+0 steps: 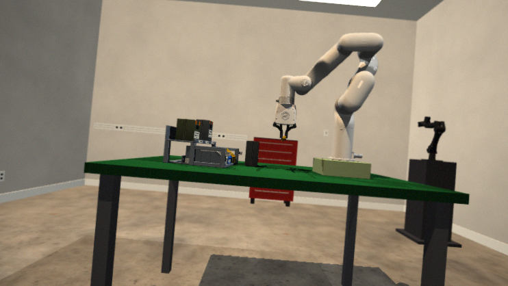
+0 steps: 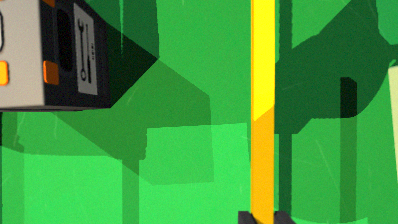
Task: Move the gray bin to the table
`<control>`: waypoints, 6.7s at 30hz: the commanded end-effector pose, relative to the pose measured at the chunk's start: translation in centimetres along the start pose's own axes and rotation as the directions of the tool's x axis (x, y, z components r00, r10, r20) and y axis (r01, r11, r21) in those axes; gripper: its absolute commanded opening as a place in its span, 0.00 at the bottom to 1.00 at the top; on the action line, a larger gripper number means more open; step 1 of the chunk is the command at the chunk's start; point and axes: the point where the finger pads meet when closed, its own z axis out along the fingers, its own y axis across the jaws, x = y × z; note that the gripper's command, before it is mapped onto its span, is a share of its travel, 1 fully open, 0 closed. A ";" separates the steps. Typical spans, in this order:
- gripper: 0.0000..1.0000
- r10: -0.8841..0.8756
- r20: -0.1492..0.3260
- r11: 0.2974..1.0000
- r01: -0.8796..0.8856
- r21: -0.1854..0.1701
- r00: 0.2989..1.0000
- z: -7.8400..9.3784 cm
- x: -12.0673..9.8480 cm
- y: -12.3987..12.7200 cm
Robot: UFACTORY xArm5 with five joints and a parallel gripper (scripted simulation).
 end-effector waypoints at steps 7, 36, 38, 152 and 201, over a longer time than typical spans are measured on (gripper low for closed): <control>0.00 0.000 0.007 1.000 0.000 0.004 1.000 1.0 0.0 -0.1; 0.00 0.000 0.007 1.000 0.000 0.004 1.000 4.1 0.0 -0.2; 0.00 0.000 0.007 1.000 0.000 0.004 1.000 4.4 0.0 -0.2; 0.00 0.000 0.007 1.000 0.000 0.003 1.000 14.2 -0.1 -0.1; 1.00 0.000 0.000 1.000 0.000 0.003 1.000 14.2 -0.1 -0.1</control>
